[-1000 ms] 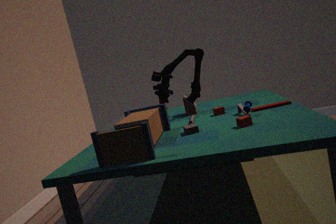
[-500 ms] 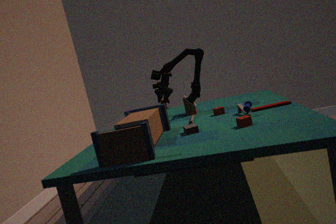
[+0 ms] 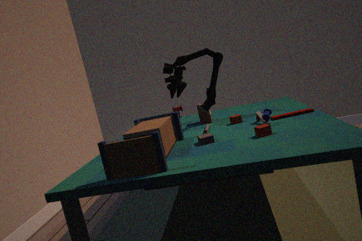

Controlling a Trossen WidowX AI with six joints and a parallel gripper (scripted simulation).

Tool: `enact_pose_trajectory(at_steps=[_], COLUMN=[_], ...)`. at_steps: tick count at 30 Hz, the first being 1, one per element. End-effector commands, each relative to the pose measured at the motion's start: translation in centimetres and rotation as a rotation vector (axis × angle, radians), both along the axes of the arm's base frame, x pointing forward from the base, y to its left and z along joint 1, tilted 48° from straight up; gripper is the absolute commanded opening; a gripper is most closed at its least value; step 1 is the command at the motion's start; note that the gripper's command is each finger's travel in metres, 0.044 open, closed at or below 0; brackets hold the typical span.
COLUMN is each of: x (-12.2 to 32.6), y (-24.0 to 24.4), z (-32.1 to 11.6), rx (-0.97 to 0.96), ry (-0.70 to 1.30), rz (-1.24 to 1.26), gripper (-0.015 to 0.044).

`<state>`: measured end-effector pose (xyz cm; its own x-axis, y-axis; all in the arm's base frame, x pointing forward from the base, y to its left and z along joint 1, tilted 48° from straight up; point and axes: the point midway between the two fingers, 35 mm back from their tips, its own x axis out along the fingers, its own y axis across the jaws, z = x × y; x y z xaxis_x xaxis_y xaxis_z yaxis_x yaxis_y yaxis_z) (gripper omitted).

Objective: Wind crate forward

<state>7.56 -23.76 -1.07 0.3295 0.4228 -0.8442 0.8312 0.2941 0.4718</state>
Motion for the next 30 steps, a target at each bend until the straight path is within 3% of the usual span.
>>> enact_pose_trajectory(at_steps=[1,18,24,30], x=[-0.9,5.2,8.1,8.4], y=[-0.7,-8.1,-9.2,-9.3], z=[2.5,-2.5,-5.6,-6.0], rx=[-0.018,0.171,0.251,0.259], ry=[-0.001,0.084,0.135,0.142], rz=[0.004,0.096,0.143,0.148], gripper=[0.0440,0.0440,0.0440,0.0440])
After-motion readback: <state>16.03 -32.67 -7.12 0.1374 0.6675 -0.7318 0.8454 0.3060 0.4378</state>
